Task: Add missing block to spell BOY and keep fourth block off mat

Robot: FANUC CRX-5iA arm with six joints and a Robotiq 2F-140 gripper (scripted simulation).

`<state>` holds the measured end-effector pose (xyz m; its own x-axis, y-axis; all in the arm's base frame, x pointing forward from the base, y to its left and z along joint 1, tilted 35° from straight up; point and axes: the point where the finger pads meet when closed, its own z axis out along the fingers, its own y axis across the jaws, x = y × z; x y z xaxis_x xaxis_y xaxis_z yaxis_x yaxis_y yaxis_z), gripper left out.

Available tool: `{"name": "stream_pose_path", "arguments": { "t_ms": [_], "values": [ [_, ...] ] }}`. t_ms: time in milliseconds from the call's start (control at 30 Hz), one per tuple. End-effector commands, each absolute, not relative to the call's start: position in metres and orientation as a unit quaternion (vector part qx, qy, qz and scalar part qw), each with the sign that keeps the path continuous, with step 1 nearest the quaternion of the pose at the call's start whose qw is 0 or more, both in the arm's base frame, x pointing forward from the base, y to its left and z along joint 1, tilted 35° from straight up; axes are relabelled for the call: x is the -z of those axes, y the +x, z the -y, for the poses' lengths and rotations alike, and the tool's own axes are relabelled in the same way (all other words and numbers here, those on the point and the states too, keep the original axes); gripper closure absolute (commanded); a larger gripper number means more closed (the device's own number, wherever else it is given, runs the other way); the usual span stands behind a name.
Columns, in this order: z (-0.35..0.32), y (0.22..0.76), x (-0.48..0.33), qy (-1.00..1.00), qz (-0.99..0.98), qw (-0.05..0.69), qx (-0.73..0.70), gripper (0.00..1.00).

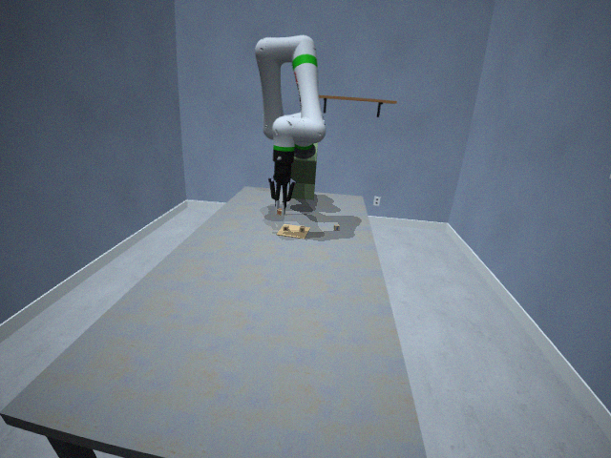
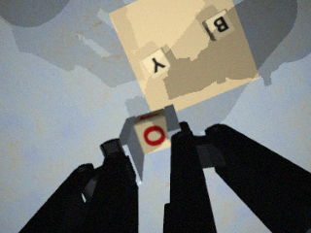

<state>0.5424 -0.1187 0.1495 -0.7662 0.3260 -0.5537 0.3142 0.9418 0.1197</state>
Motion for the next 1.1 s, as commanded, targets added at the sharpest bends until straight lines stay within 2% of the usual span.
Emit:
{"name": "stream_pose_path", "arguments": {
  "t_ms": [0, 1067],
  "values": [
    [0.114, 0.54, -0.148, 0.104, -0.95, 0.295, 0.005, 0.87],
    [0.08, 0.526, -0.137, -0.311, -0.902, 0.268, 0.13, 0.87]
  ]
}}
